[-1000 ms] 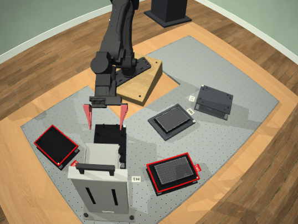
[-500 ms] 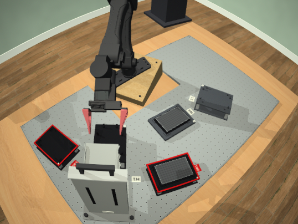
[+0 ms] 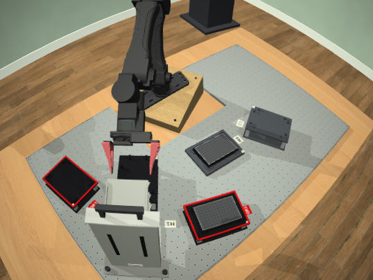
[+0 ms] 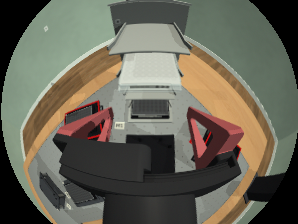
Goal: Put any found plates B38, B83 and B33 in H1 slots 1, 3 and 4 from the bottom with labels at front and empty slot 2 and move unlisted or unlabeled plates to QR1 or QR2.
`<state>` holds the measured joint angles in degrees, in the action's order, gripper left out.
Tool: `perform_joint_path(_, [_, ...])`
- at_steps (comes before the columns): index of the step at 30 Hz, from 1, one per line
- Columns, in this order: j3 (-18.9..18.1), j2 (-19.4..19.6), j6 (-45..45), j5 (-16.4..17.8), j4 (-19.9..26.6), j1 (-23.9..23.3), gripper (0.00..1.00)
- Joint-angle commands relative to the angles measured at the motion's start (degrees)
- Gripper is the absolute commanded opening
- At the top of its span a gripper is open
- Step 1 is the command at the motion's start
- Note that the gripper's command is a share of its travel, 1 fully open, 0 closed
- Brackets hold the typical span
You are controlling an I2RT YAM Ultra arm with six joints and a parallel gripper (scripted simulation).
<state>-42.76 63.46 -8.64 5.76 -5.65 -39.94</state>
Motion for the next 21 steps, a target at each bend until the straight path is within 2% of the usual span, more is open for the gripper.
perform_joint_path(1, [-1.2,0.4,0.1,-0.1,-0.4,0.3,1.0])
perform_joint_path(21, [-5.8,5.9,0.3,-0.9,-1.4,1.1,1.0])
